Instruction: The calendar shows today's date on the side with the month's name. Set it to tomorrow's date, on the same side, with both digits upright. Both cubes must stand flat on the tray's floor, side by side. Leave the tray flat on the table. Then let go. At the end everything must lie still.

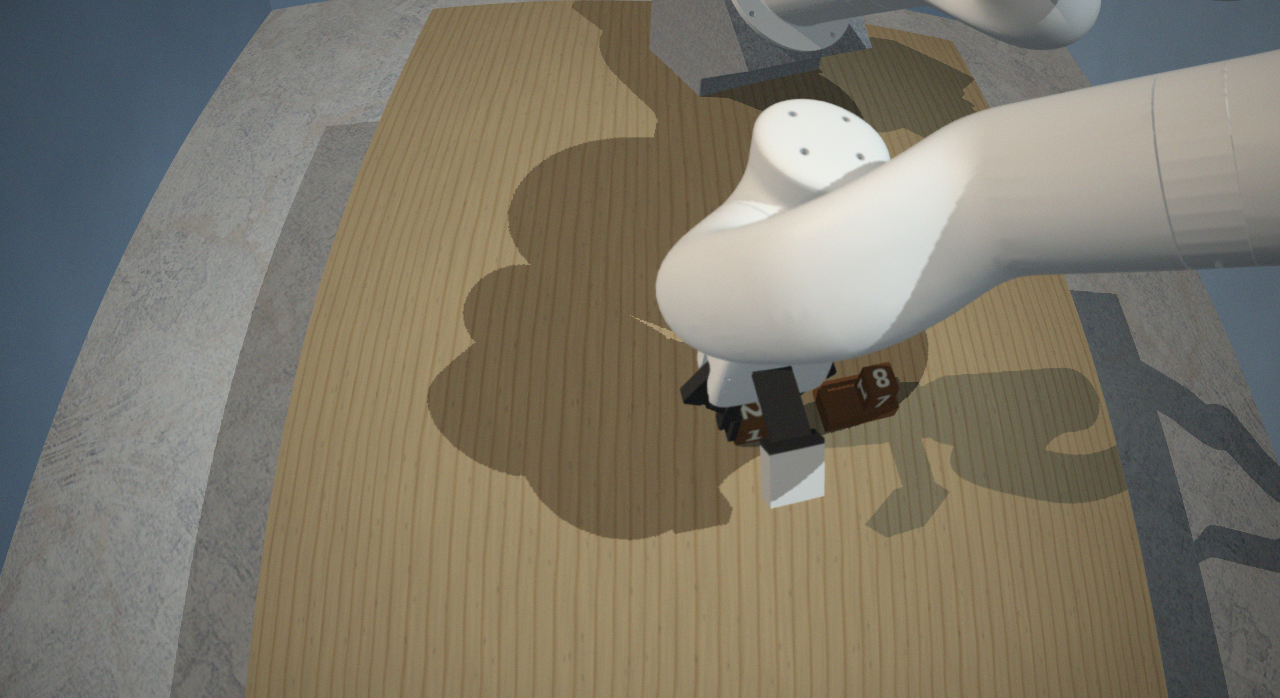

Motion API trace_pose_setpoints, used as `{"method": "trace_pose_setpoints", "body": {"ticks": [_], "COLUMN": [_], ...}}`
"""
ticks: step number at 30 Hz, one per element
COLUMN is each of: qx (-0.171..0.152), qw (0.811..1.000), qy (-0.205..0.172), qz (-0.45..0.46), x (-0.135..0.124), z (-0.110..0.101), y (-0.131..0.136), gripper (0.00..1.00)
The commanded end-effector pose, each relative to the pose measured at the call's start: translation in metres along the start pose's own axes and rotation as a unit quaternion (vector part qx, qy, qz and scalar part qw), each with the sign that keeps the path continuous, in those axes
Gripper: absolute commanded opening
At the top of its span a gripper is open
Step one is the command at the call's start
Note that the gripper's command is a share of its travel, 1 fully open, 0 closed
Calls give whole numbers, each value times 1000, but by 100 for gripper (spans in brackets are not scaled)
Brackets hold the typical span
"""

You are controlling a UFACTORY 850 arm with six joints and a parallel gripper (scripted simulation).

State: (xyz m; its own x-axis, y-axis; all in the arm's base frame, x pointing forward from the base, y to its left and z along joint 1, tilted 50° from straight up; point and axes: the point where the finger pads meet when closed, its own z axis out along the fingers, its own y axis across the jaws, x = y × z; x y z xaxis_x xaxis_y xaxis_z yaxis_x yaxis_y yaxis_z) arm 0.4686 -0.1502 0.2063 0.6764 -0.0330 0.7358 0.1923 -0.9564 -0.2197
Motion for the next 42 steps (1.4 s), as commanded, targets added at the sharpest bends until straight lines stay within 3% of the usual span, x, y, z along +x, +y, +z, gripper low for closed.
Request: {"method": "trace_pose_setpoints", "body": {"ticks": [1,18,28,42], "qx": [0,0,0,0], "qw": [1000,1000,1000,1000], "qy": [0,0,0,0], "qz": [0,0,0,0], "x": [0,0,0,0], "z": [0,0,0,0], "y": [0,0,0,0], "gripper": [29,29,45,49]}}
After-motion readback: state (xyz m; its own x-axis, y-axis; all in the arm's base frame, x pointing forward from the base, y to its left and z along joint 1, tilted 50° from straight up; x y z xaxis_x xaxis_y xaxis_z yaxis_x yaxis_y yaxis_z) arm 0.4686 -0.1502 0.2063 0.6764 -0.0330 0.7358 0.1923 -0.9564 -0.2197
